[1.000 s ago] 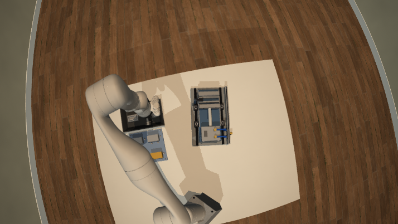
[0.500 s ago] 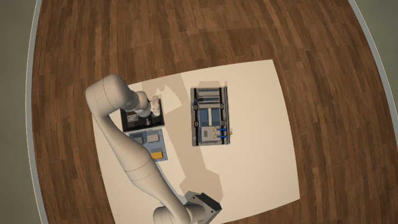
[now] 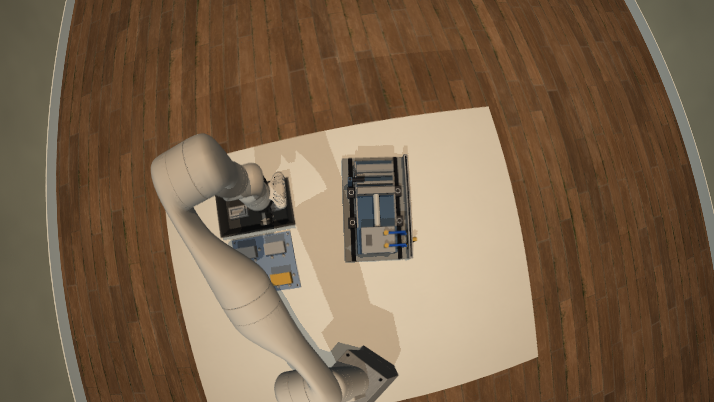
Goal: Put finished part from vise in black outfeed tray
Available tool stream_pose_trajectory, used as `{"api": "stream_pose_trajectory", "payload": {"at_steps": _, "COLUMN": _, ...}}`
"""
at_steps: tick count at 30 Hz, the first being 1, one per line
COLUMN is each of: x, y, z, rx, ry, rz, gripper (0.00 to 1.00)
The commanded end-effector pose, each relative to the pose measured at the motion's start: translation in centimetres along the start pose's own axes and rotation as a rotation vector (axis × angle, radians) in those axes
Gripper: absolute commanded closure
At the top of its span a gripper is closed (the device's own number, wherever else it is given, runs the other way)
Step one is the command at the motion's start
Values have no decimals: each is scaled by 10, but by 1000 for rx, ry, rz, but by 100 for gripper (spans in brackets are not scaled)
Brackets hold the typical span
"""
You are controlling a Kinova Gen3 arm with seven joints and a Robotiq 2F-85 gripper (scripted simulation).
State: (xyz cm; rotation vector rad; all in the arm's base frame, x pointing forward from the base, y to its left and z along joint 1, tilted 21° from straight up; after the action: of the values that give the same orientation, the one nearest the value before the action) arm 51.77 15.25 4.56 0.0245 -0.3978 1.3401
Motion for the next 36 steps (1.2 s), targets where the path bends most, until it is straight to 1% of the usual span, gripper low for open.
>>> {"api": "stream_pose_trajectory", "payload": {"at_steps": 1, "x": 0, "y": 0, "z": 12, "rx": -2, "ry": 1, "rz": -5, "gripper": 33}}
{"api": "stream_pose_trajectory", "payload": {"at_steps": 5, "x": 0, "y": 0, "z": 30, "rx": -2, "ry": 2, "rz": -5, "gripper": 33}}
{"api": "stream_pose_trajectory", "payload": {"at_steps": 10, "x": 0, "y": 0, "z": 59, "rx": -2, "ry": 2, "rz": -5, "gripper": 33}}
{"api": "stream_pose_trajectory", "payload": {"at_steps": 12, "x": 0, "y": 0, "z": 59, "rx": -2, "ry": 2, "rz": -5, "gripper": 33}}
{"api": "stream_pose_trajectory", "payload": {"at_steps": 19, "x": -1, "y": 0, "z": 101, "rx": -2, "ry": 3, "rz": -5, "gripper": 33}}
{"api": "stream_pose_trajectory", "payload": {"at_steps": 24, "x": 0, "y": -1, "z": 124, "rx": -5, "ry": 2, "rz": -5, "gripper": 33}}
{"api": "stream_pose_trajectory", "payload": {"at_steps": 27, "x": 0, "y": -1, "z": 133, "rx": -5, "ry": 2, "rz": -5, "gripper": 33}}
{"api": "stream_pose_trajectory", "payload": {"at_steps": 29, "x": 0, "y": -1, "z": 133, "rx": -5, "ry": 2, "rz": -5, "gripper": 33}}
{"api": "stream_pose_trajectory", "payload": {"at_steps": 34, "x": 0, "y": -1, "z": 140, "rx": -6, "ry": 2, "rz": -5, "gripper": 33}}
{"api": "stream_pose_trajectory", "payload": {"at_steps": 36, "x": 1, "y": -3, "z": 141, "rx": -12, "ry": 0, "rz": -5, "gripper": 33}}
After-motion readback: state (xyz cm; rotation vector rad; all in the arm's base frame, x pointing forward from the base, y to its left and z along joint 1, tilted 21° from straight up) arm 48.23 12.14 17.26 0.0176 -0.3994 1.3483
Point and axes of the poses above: the point where the finger pads meet when closed, its own z axis back along the fingers, its own y axis across the jaws, x = y × z, the point moved 5 cm from there along z, back along the fingers, and after that the axes turned 12 degrees about -z, right-handed, at the moved point
